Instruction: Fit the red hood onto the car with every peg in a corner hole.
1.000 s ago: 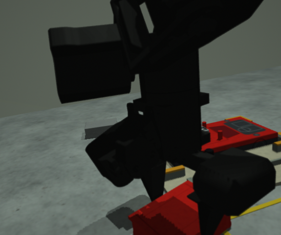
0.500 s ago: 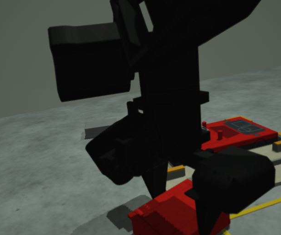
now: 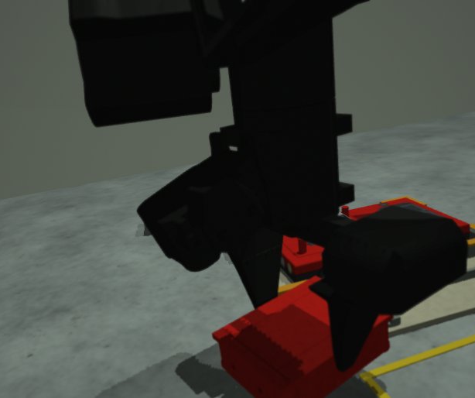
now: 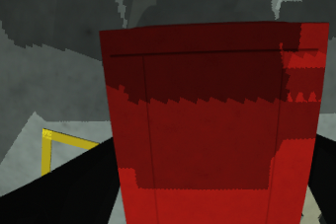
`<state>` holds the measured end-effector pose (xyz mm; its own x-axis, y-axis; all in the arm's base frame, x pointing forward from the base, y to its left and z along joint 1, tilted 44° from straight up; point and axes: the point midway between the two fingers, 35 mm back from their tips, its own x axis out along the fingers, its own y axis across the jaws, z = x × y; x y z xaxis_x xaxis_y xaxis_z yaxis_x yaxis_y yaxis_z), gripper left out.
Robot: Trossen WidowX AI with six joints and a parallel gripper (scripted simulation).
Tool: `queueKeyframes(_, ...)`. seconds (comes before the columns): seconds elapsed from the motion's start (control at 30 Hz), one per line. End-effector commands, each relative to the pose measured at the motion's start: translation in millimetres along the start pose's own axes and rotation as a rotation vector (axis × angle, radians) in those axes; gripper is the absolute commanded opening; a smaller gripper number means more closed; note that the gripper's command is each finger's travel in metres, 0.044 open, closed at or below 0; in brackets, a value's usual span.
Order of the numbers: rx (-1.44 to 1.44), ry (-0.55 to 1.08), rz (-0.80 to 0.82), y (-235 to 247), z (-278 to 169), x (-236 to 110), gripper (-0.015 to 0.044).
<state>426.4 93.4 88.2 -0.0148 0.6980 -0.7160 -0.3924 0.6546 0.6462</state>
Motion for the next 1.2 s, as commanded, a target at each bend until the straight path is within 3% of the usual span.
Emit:
queueKeyframes(0.0,-0.008,-0.003,-0.004,0.1,1.0,-11.9,0.0)
queueKeyframes(0.67,-0.008,-0.002,-0.006,-0.3,1.0,-60.3,0.0)
queueKeyframes(1.17,0.023,-0.009,-0.009,-14.4,-9.0,-69.9,0.0)
